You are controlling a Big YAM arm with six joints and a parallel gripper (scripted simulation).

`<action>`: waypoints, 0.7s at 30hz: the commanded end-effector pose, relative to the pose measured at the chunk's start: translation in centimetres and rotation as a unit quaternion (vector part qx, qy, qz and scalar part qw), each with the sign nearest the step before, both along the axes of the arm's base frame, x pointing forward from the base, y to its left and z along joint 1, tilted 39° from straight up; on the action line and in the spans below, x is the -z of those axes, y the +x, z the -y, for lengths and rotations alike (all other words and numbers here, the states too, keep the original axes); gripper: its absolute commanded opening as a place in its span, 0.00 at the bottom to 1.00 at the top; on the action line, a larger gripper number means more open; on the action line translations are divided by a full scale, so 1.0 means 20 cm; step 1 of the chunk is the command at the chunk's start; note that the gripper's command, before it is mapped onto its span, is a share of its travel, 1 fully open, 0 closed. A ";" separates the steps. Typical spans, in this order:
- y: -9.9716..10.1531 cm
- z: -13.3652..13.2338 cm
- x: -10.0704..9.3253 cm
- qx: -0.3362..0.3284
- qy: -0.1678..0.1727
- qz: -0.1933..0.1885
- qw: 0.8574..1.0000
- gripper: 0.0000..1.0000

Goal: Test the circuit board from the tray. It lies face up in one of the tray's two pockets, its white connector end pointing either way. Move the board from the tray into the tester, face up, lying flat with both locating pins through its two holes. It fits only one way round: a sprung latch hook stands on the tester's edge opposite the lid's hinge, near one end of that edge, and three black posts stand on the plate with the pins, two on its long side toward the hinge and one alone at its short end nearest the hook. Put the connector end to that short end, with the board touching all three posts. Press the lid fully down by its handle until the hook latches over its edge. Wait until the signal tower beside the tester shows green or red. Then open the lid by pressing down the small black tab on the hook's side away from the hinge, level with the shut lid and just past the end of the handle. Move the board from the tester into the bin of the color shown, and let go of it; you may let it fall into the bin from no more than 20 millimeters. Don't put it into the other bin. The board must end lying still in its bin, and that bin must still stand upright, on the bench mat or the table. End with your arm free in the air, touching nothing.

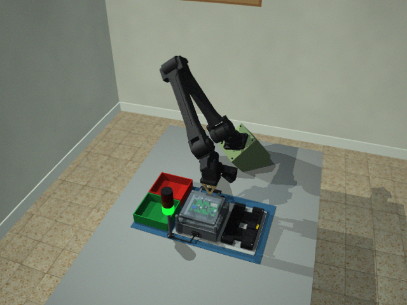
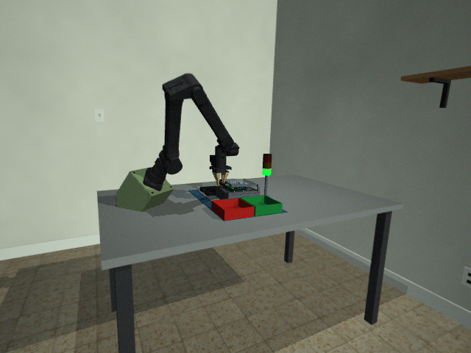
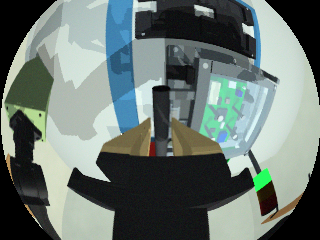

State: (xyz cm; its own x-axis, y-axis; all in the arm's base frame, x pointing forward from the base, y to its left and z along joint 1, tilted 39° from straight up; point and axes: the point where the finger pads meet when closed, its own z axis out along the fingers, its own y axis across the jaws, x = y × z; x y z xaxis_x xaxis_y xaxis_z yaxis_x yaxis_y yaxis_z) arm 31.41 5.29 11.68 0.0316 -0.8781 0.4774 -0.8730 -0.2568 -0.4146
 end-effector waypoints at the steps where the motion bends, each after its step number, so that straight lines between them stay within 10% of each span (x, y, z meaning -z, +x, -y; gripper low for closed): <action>1: 0.02 0.00 0.00 0.000 0.000 -0.002 1.000 0.26; 2: 0.02 0.00 0.00 0.000 0.000 -0.002 1.000 0.00; 21: 0.02 0.00 0.01 0.003 0.001 -0.002 1.000 0.00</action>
